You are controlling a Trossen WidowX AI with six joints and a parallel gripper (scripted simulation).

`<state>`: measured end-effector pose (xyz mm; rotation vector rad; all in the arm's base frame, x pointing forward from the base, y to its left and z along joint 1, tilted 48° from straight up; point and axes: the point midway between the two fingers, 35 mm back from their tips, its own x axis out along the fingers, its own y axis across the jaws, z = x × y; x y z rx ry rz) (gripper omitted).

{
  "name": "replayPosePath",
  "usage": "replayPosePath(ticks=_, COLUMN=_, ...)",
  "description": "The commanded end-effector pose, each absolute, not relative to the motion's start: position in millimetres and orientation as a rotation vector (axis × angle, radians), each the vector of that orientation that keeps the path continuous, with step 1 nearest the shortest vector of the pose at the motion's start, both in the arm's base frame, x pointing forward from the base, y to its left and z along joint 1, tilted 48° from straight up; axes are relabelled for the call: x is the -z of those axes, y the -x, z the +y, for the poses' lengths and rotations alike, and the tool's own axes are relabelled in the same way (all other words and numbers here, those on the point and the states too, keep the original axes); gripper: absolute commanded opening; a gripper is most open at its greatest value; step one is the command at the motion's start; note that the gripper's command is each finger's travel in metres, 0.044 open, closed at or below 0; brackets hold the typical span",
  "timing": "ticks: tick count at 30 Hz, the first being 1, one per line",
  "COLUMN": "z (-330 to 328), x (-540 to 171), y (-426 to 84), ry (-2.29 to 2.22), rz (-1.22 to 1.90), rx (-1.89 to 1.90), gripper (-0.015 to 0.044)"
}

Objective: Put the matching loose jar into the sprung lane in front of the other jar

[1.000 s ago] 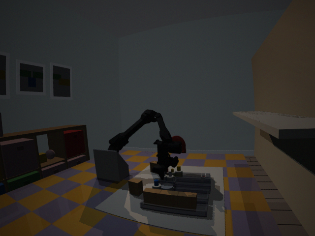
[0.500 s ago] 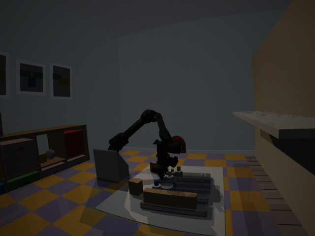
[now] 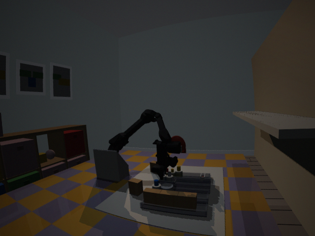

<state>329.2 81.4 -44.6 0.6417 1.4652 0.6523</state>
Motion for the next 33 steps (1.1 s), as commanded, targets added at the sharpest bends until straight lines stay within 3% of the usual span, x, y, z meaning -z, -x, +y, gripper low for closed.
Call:
replayPosePath(ticks=1, z=82.7, x=43.7, y=-329.5, ry=-0.644, rz=1.458, rx=-0.659, gripper=0.0000)
replayPosePath(ticks=19, z=81.3, x=44.8, y=-327.4, ry=-0.644, rz=1.458, rx=-0.659, gripper=0.0000)
replayPosePath(ticks=29, z=81.2, x=45.1, y=-328.1, ry=-0.644, rz=1.458, rx=-0.659, gripper=0.0263)
replayPosePath(ticks=33, z=80.6, x=44.6, y=-328.2, ry=-0.644, rz=1.458, rx=-0.659, gripper=0.0281)
